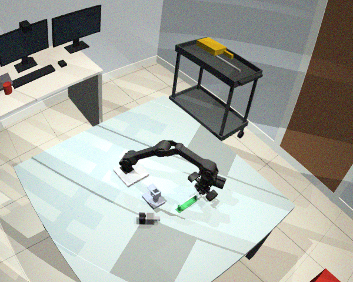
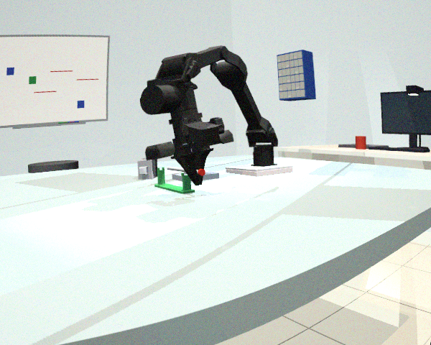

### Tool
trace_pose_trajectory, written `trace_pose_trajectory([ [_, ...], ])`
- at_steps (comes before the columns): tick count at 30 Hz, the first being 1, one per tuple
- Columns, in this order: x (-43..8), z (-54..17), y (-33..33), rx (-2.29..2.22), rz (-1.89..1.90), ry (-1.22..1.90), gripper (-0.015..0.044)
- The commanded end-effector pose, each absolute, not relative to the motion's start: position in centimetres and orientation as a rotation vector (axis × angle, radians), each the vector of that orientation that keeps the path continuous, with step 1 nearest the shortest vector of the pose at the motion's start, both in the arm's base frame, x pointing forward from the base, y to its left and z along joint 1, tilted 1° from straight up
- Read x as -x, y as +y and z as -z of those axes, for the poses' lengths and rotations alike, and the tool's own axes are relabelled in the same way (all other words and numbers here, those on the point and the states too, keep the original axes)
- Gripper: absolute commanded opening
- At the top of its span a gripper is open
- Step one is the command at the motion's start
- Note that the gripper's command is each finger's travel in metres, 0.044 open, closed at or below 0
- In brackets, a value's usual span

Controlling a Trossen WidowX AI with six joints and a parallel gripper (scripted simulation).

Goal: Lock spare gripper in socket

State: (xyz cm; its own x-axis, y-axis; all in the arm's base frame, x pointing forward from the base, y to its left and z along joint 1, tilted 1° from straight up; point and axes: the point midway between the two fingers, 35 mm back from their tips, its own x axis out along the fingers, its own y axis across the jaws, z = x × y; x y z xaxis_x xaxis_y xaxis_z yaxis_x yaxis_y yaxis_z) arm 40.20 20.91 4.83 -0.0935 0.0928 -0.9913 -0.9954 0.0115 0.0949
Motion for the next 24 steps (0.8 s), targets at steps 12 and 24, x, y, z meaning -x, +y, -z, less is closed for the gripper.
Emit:
trace_pose_trajectory([
  [12, -40.18, -4.74, 20.88, 1.086, -1.311, 1.214, 0.0],
  [24, -40.15, -4.73, 20.89, 1.083, -1.309, 1.219, 0.0157],
])
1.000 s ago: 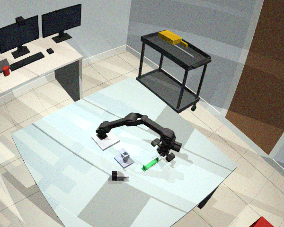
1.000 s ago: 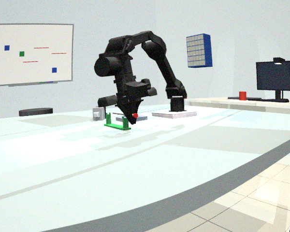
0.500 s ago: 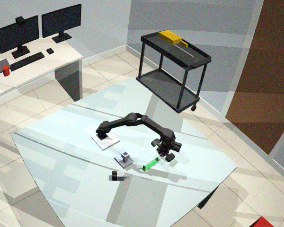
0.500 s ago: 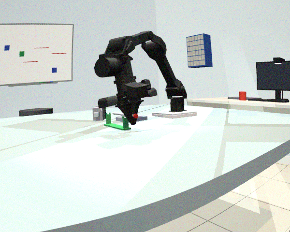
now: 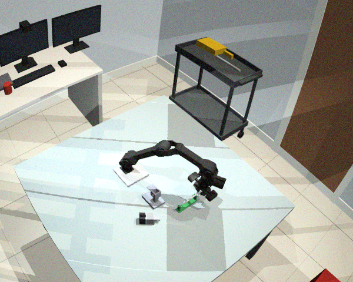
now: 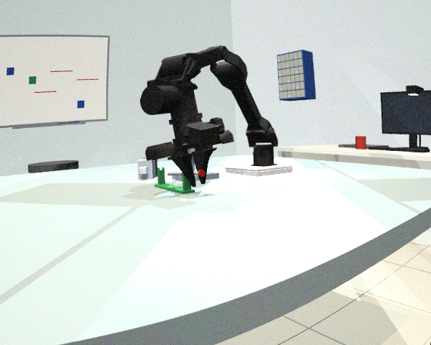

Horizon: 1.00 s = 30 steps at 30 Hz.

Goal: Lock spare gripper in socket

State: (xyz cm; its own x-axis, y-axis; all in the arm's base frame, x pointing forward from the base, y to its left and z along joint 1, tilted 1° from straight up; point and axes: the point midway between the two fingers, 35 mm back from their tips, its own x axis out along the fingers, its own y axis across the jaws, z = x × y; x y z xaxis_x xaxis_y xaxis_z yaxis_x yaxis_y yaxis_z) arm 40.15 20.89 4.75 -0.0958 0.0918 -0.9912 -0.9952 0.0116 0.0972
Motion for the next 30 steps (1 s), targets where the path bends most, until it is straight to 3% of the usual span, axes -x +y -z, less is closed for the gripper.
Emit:
trace_pose_trajectory([
  [1, -40.1, -4.7, 20.9, 1.083, -1.309, 1.219, 0.0184],
  [30, -39.0, -10.0, 20.5, 1.074, -1.332, 1.269, 0.02],
])
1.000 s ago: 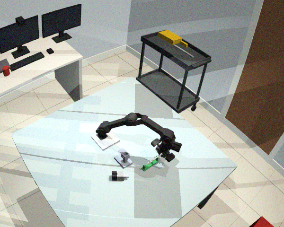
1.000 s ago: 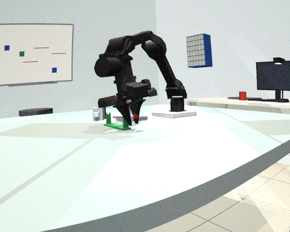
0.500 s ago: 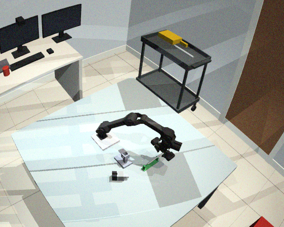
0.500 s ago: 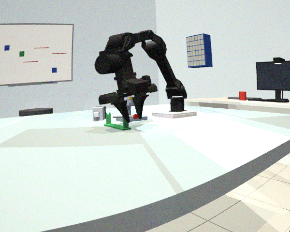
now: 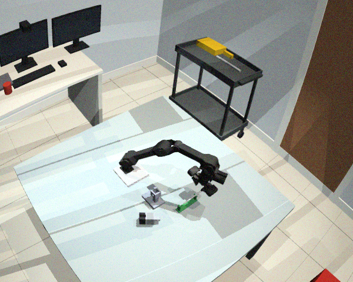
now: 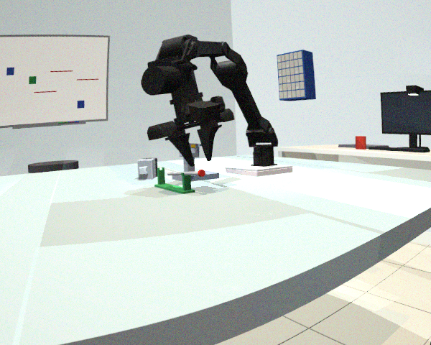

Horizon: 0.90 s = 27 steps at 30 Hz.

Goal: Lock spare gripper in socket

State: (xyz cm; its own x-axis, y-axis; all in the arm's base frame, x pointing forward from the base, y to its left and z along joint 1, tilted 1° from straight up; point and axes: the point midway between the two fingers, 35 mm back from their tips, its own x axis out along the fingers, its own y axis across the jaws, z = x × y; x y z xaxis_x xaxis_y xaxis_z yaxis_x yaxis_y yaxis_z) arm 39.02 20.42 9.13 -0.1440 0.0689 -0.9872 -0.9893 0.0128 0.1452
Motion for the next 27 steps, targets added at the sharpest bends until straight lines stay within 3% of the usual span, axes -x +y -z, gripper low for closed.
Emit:
trace_pose_trajectory([
  [1, -39.0, -10.2, 20.4, 1.074, -1.332, 1.271, 0.02],
  [12, -38.4, -11.8, 20.2, 1.075, -1.323, 1.253, 0.02],
  [17, -38.6, -11.1, 20.3, 1.076, -1.33, 1.262, 0.0331],
  [23, -39.4, -16.7, 15.2, 1.151, -1.223, 1.146, 0.018],
  [27, -39.5, -17.5, 14.4, 1.163, -1.205, 1.13, 0.018],
])
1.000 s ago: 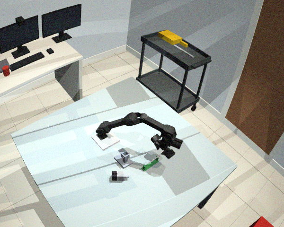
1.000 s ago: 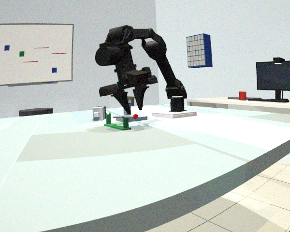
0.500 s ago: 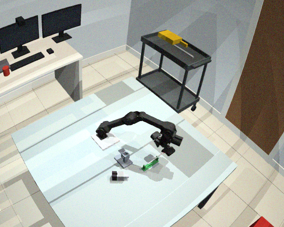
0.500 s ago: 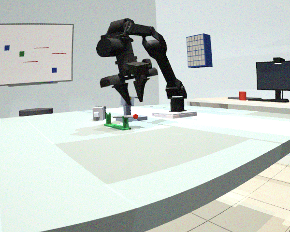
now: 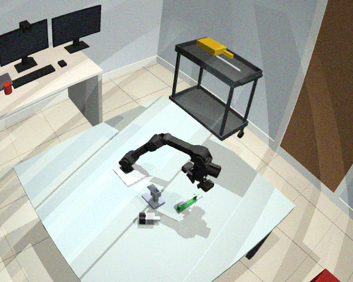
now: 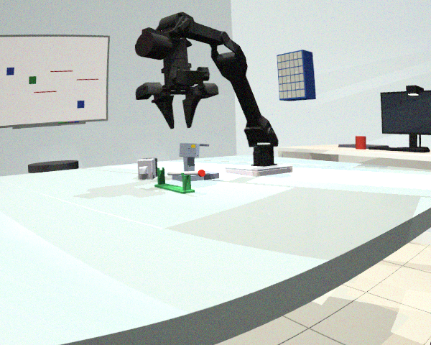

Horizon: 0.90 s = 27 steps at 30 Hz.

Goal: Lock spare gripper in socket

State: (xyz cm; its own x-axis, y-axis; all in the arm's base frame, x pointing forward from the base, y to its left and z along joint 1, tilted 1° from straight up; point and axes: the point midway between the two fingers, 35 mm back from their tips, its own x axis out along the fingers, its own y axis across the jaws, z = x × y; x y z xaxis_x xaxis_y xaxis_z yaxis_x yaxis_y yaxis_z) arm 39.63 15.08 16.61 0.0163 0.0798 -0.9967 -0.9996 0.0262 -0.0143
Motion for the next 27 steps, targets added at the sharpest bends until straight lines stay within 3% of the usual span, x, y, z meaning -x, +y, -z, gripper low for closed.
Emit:
trace_pose_trajectory([
  [1, -39.5, -17.5, 14.4, 1.163, -1.205, 1.13, 0.018],
  [12, -39.8, -10.6, 14.4, 1.162, -1.206, 1.13, 0.018],
  [27, -40.0, -8.6, 14.4, 1.162, -1.205, 1.13, 0.018],
])
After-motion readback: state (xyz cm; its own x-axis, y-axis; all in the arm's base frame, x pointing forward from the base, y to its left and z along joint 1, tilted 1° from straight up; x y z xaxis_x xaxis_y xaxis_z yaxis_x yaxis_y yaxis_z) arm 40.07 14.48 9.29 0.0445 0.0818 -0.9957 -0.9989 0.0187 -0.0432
